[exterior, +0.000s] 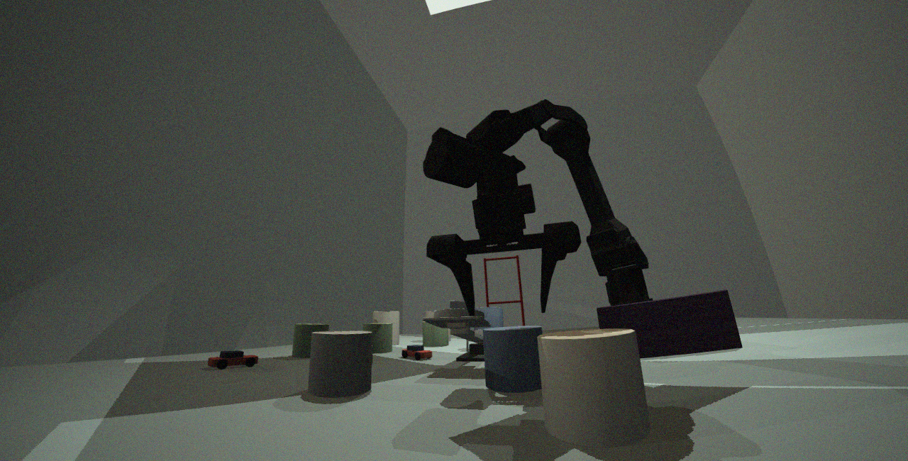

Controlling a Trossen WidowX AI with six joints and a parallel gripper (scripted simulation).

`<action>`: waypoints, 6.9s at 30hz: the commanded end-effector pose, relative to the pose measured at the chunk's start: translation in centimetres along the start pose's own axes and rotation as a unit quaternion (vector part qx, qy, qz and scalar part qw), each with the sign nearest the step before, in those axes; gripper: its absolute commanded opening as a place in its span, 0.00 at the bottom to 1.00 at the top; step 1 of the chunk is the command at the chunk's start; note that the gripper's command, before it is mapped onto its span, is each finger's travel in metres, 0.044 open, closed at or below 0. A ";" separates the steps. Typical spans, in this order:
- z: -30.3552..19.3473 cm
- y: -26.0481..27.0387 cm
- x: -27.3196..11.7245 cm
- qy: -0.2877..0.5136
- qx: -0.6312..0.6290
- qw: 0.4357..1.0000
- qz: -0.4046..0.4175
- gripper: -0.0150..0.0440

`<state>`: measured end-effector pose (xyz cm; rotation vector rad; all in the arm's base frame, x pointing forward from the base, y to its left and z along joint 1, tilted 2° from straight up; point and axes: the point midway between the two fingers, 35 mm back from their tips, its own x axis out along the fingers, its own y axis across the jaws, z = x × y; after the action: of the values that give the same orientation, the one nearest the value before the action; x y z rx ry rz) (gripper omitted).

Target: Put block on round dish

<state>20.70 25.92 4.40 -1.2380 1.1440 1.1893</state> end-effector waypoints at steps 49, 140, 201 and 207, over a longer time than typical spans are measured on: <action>-4.3 -6.4 -3.4 -0.027 0.677 0.736 -0.015 0.69; -10.5 -9.2 -0.9 0.004 0.984 0.180 -0.010 0.26; -32.4 -12.1 -4.9 -0.003 0.984 0.175 -0.019 0.25; -35.7 -11.2 -4.3 -0.003 0.984 0.175 -0.022 0.25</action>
<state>32.73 -8.21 9.08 0.9415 1.2876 -0.9085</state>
